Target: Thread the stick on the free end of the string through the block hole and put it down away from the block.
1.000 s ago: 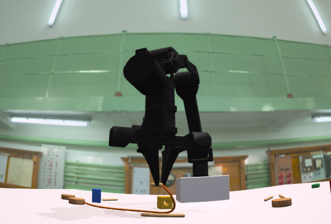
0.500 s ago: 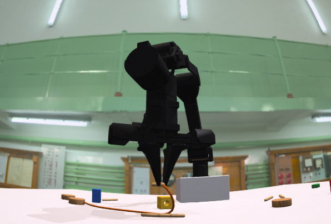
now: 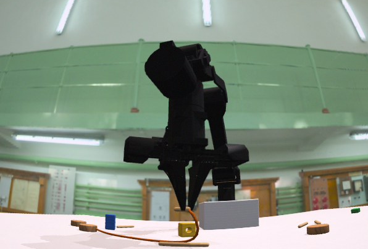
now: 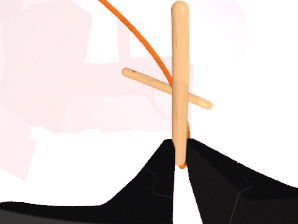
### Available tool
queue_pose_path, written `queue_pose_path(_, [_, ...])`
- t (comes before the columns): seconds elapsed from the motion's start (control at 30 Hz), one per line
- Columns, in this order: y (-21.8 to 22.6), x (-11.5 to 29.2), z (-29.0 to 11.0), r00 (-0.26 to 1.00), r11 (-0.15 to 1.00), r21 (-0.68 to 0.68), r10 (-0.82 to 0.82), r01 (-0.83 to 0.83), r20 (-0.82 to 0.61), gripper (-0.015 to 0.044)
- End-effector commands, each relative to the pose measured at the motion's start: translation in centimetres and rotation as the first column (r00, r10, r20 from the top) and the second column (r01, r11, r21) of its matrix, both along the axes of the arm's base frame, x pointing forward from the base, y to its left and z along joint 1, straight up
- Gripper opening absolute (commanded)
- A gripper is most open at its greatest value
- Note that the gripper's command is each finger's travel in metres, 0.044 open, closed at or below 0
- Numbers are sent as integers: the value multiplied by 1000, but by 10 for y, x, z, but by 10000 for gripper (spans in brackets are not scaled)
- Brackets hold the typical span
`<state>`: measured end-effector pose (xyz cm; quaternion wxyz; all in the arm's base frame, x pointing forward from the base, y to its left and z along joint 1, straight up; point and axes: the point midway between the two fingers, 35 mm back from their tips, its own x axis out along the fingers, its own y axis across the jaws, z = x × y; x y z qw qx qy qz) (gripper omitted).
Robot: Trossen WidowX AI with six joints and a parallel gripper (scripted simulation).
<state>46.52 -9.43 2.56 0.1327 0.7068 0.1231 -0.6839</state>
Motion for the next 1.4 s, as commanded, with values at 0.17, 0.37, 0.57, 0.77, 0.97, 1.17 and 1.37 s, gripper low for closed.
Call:
queue_pose_path(0.17, [5, 13, 1, 1000, 1000, -4, -3, 3, 5, 0])
queue_pose_path(0.37, [9, 20, 1, 1000, 1000, -3, -2, 2, 6, 0])
queue_pose_path(0.57, [12, 26, 1, 1000, 1000, -3, -3, 3, 7, 0])
queue_pose_path(0.77, [14, 27, 0, 1000, 1000, -2, -3, 3, 9, 0])
queue_pose_path(0.97, [18, 24, -5, 1000, 1000, -1, -3, 3, 9, 0])
queue_pose_path(1.17, [21, 22, -10, 1000, 1000, -1, -3, 3, 8, 0])
queue_pose_path(1.37, [25, 18, -15, 1000, 1000, -1, -3, 3, 8, 0])
